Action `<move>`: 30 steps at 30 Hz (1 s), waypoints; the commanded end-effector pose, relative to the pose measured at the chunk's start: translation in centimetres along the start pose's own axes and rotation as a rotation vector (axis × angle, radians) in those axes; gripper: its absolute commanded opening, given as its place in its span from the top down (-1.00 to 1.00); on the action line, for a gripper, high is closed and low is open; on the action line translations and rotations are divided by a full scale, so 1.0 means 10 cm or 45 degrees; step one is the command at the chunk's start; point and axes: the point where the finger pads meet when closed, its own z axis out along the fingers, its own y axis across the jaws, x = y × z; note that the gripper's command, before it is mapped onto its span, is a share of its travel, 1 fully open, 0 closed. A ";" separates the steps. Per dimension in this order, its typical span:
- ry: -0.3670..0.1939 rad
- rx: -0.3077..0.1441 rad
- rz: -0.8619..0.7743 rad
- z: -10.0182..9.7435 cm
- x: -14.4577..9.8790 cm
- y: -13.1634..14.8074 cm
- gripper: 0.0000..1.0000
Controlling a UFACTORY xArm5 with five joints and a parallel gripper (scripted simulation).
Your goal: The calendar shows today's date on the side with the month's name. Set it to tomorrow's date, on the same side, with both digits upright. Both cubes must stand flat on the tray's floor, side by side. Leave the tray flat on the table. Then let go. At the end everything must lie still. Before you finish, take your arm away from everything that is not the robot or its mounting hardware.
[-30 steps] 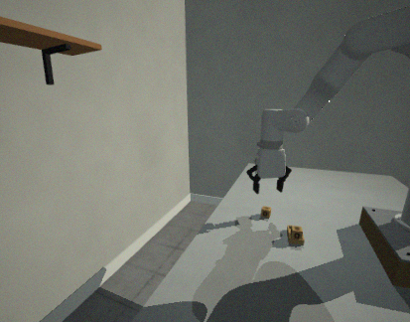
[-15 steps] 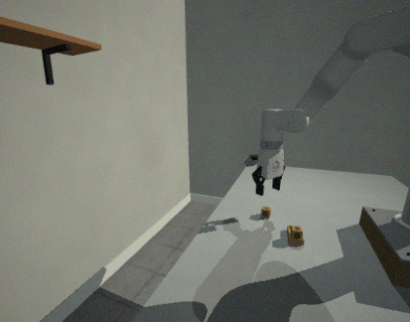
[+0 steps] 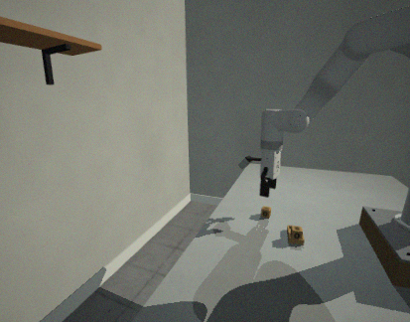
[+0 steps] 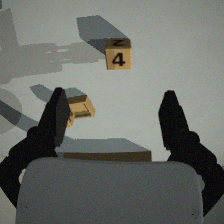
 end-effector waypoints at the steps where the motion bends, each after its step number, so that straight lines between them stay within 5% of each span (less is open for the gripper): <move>1: 0.005 0.000 -0.095 -0.01 0.01 0.00 -1.00; 2: 0.005 0.000 -0.096 -0.01 0.01 0.00 -1.00; 3: 0.005 0.000 -0.096 -0.01 0.01 0.00 0.01; 30: 0.005 0.000 -0.096 -0.01 0.01 0.00 0.01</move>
